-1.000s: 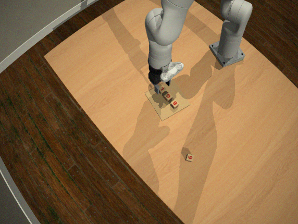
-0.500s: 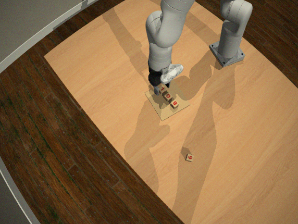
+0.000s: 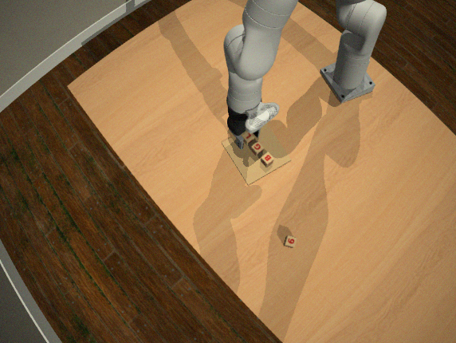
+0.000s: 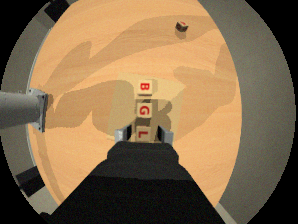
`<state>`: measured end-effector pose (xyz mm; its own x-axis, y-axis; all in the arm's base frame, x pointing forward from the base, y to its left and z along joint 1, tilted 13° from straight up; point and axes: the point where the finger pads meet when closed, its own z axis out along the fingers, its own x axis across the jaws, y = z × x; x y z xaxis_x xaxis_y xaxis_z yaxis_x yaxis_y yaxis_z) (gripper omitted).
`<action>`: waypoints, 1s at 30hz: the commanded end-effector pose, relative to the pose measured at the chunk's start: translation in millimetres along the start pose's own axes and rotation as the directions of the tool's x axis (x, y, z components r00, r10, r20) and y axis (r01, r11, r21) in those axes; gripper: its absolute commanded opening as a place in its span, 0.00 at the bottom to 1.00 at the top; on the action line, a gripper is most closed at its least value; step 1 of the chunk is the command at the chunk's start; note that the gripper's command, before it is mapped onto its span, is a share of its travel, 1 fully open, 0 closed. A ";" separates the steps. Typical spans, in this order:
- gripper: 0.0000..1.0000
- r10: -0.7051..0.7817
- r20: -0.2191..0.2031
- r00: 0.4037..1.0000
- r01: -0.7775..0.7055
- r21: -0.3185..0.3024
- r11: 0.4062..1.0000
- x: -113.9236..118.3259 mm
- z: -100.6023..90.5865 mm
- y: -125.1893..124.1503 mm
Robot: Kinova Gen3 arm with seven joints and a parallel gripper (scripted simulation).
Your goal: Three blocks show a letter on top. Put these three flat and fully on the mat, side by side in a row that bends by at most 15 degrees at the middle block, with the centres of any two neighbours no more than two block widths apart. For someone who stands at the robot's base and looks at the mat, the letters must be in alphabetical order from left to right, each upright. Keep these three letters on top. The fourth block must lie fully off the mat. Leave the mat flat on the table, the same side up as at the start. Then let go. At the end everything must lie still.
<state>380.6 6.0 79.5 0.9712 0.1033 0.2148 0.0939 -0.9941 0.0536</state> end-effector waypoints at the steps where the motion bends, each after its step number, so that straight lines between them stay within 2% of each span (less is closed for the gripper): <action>1: 1.00 0.004 0.005 1.000 -0.004 -0.002 1.000 -1.6 2.4 2.1; 16: 1.00 0.004 0.005 1.000 -0.004 -0.002 1.000 -1.6 2.5 2.1; 17: 0.79 0.004 0.005 1.000 -0.004 -0.002 1.000 -1.6 2.5 2.1; 30: 0.79 0.004 0.005 1.000 -0.004 -0.002 1.000 -1.6 2.5 2.1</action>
<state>379.4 3.6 76.4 0.9730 0.0988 0.2087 0.0892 -0.9945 0.0547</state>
